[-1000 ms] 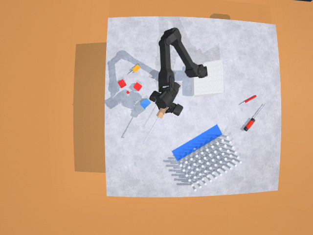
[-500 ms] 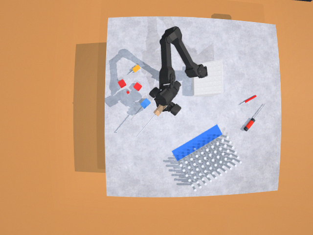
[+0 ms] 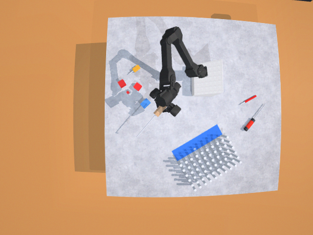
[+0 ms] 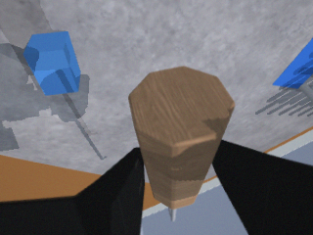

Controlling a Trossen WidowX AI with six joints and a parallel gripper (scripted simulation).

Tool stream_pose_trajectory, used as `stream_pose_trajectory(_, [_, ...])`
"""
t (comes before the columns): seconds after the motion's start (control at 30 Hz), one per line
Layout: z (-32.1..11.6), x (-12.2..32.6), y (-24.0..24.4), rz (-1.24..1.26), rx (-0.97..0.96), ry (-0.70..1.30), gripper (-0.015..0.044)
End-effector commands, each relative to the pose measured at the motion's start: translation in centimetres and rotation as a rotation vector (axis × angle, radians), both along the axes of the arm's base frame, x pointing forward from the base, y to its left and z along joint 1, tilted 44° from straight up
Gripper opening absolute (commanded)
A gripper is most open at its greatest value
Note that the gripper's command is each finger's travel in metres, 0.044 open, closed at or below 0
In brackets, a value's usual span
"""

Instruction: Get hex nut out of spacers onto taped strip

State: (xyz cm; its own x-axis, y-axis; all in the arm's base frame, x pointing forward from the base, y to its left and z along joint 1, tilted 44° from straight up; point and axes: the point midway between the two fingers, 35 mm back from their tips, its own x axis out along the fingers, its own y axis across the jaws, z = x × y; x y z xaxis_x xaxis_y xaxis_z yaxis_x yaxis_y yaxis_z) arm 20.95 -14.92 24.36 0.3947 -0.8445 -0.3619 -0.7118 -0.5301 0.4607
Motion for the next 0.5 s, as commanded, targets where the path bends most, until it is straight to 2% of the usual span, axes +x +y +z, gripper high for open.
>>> stream_pose_trajectory(0.0, [-0.25,0.14,-0.14,0.003,0.003,0.001,0.0])
stream_pose_trajectory(0.47, [-0.94,0.47,-0.73,-0.001,0.012,-0.002,0.0])
